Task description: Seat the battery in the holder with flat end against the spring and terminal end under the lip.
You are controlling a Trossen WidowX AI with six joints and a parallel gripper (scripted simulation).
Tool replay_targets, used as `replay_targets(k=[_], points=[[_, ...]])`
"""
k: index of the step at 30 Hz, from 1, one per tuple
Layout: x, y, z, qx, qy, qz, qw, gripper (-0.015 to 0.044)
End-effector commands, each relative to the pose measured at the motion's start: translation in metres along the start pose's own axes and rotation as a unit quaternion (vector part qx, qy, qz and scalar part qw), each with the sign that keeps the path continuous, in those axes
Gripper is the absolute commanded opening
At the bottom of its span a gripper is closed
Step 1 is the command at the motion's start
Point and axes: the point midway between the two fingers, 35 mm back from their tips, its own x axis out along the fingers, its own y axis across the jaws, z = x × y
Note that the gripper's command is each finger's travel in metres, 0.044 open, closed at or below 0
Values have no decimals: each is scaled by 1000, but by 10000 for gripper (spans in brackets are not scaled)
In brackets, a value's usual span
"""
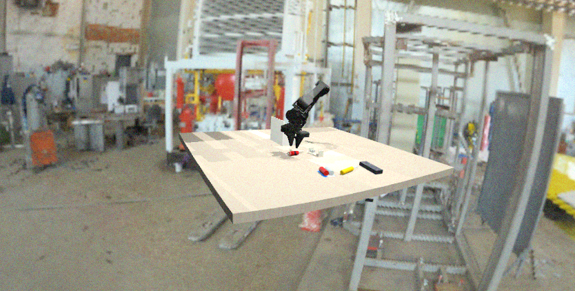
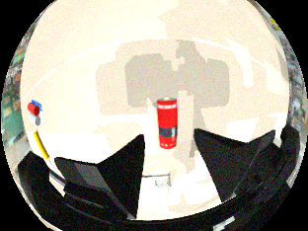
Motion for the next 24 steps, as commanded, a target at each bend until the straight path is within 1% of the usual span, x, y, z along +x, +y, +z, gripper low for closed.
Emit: replay_targets(k=[1,23,24], points=[[11,-2,0,4,5,-3,1000,242],[44,-3,-2,4,7,-3,1000,242],[44,-3,-2,4,7,-3,1000,216]])
